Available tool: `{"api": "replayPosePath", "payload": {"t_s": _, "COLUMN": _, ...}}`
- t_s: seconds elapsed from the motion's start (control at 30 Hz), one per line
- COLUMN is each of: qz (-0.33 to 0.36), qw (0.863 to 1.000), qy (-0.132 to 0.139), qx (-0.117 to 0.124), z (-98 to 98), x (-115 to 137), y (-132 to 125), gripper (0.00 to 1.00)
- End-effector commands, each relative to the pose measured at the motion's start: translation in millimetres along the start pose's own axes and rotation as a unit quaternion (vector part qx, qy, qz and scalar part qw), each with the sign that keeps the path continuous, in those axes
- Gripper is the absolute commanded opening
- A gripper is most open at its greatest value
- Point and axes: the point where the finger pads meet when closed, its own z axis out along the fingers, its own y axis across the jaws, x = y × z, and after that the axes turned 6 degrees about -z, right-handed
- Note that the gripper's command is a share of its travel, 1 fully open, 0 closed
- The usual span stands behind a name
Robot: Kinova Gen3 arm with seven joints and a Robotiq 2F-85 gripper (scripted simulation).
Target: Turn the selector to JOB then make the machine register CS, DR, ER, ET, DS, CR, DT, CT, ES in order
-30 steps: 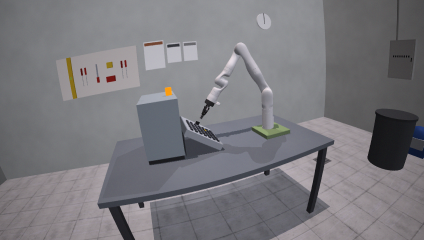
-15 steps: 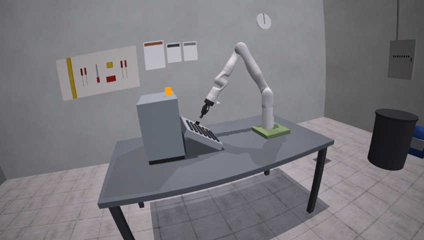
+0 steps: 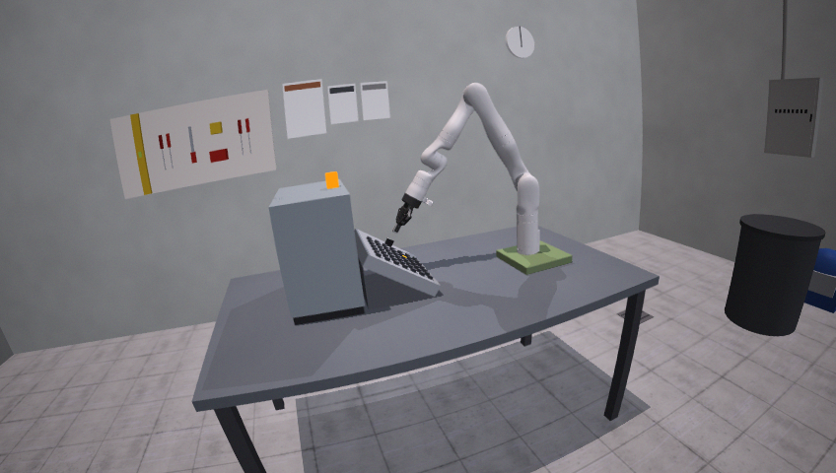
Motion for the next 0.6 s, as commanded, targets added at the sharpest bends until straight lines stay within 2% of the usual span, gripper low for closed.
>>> {"api": "replayPosePath", "payload": {"t_s": 0.0, "qz": -0.002, "qw": 1.0, "qy": 0.007, "qx": -0.001, "z": -0.5, "x": -1.3, "y": -0.5, "gripper": 0.1}}
{"api": "replayPosePath", "payload": {"t_s": 0.17, "qz": -0.002, "qw": 1.0, "qy": 0.007, "qx": -0.001, "z": -0.5, "x": -1.3, "y": -0.5, "gripper": 0.1}}
{"api": "replayPosePath", "payload": {"t_s": 0.2, "qz": -0.002, "qw": 1.0, "qy": 0.007, "qx": -0.001, "z": -0.5, "x": -1.3, "y": -0.5, "gripper": 0.6}}
{"api": "replayPosePath", "payload": {"t_s": 0.57, "qz": -0.002, "qw": 1.0, "qy": 0.007, "qx": -0.001, "z": -0.5, "x": -1.3, "y": -0.5, "gripper": 0.6}}
